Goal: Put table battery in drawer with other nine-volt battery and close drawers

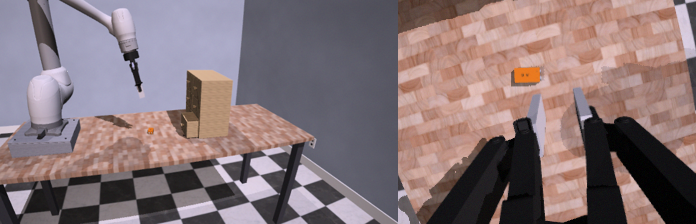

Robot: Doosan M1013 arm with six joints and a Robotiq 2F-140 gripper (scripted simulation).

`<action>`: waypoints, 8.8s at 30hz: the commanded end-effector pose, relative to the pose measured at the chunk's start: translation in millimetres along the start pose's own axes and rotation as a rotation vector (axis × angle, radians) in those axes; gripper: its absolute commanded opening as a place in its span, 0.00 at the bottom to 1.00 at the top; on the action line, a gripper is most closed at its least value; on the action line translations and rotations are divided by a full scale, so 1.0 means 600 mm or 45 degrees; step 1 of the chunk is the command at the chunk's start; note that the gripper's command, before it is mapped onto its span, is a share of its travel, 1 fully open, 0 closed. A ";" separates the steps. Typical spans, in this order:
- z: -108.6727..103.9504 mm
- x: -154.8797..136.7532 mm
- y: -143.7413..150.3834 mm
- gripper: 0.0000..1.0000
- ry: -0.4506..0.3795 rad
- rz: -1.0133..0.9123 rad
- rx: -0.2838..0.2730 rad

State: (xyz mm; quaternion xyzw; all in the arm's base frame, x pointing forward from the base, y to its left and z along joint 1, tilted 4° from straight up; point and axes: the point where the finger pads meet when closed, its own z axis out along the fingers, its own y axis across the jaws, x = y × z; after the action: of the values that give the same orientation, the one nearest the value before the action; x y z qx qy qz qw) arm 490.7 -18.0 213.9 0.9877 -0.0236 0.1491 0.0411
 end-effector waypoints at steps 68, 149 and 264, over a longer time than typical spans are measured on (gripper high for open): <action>-0.085 0.147 0.029 1.00 -0.299 -0.040 0.113; 0.142 0.358 0.009 1.00 0.377 -0.039 0.012; 0.076 0.021 0.007 1.00 0.460 -0.005 0.122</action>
State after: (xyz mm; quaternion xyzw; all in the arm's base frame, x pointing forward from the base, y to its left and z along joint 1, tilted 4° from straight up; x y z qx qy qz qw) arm 503.8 -29.1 186.3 0.9651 -0.0124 0.2614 0.0079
